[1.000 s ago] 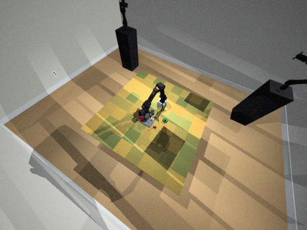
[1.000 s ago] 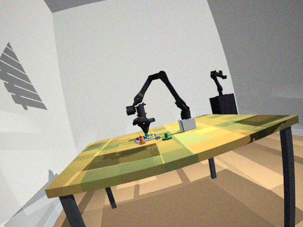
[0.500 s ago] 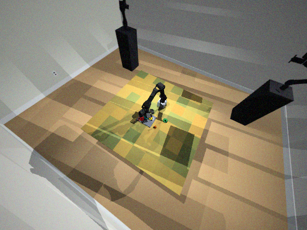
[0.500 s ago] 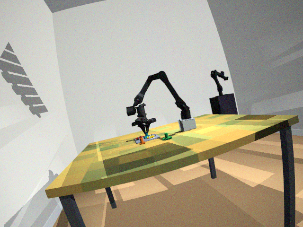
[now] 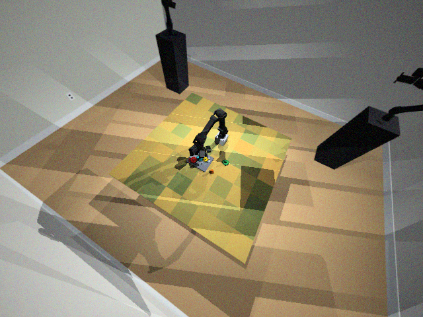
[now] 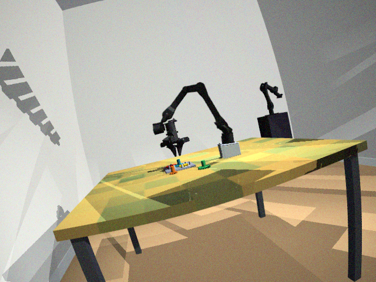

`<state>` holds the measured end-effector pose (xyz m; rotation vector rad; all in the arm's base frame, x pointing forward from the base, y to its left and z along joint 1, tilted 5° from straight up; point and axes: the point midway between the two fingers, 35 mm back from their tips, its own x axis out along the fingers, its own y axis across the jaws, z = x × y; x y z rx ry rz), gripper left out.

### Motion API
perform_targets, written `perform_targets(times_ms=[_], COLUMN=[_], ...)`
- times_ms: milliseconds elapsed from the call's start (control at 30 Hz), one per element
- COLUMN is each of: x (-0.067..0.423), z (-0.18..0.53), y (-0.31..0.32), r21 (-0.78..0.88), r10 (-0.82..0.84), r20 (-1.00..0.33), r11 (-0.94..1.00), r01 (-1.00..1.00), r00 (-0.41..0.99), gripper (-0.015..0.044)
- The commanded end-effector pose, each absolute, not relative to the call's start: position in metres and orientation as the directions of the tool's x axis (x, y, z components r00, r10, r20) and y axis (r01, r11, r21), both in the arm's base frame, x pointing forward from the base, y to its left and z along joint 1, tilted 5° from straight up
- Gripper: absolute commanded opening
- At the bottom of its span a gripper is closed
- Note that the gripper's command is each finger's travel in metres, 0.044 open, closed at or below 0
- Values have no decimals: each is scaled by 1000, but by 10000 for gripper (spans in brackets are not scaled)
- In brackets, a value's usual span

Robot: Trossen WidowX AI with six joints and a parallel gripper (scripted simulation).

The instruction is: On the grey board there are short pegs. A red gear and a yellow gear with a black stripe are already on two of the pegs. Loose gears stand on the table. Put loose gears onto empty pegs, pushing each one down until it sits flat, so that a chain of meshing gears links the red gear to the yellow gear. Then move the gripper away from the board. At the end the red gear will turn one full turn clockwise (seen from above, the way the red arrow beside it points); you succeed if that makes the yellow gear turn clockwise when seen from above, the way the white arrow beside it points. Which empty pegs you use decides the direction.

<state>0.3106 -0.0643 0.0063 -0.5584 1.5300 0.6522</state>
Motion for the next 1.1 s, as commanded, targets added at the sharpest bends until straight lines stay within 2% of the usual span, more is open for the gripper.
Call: perform_targets(times_ms=[0,33,200,400,433,1067], x=[314,314,312,312,312,312], z=[26,26,66,69,69,69], y=[-65,-65,-66,-66,-66,-66], r21=[55,55,56,56,56,56], r10=[33,33,33,33,33,33], r20=[-998,-998,-998,-998,-998,-998], r11=[732,732,723,723,723,723], r01=[-680,-680,-689,-689,-689,-689], r00=[-45,-45,-46,-46,-46,-46], gripper=[140,140,271,429,440,440])
